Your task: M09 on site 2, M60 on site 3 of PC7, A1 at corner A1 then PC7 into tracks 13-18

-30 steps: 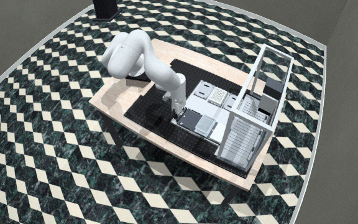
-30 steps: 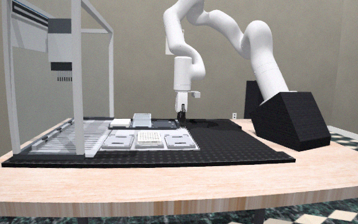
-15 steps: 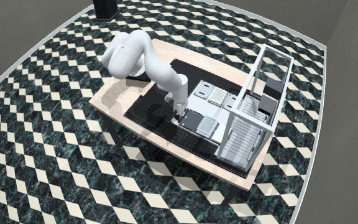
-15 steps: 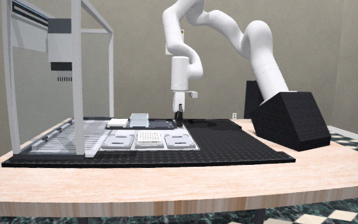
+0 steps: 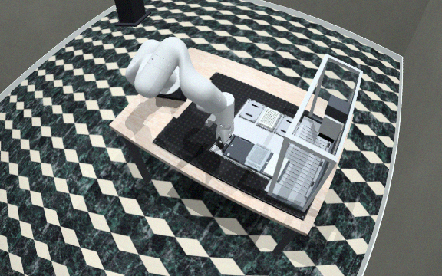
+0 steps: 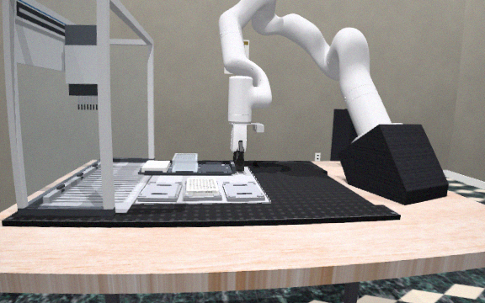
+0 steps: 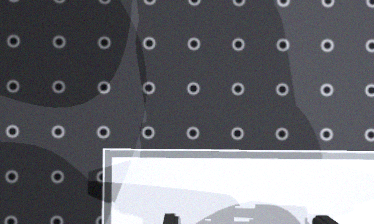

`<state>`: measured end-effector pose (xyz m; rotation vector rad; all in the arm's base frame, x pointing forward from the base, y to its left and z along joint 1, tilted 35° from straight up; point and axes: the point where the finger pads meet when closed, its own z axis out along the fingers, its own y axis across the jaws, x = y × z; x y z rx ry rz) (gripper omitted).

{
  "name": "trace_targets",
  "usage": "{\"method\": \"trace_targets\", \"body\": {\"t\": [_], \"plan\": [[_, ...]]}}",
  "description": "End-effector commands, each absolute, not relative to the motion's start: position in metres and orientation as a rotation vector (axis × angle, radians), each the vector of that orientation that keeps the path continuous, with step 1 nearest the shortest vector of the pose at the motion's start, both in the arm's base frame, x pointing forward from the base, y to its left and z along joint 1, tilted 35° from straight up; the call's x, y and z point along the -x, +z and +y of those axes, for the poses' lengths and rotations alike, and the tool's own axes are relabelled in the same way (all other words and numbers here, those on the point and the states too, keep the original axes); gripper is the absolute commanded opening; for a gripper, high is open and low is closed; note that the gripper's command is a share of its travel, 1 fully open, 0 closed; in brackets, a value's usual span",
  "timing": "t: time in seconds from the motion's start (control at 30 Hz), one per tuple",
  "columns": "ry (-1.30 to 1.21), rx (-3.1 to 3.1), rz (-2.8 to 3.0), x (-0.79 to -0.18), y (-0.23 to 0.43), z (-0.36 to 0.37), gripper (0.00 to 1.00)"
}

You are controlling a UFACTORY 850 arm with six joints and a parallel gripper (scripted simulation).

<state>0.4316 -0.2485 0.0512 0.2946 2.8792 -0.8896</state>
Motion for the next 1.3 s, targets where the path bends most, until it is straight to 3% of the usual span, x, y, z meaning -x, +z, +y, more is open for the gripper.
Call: {"method": "trace_targets", "body": {"t": [0.0,1.27], "plan": [[-0.89,-0.294,2.878,-0.435,0.052,-0.249,0.82],[-0.89,-0.294,2.878,-0.467,0.058,-0.254,0.82]]}}
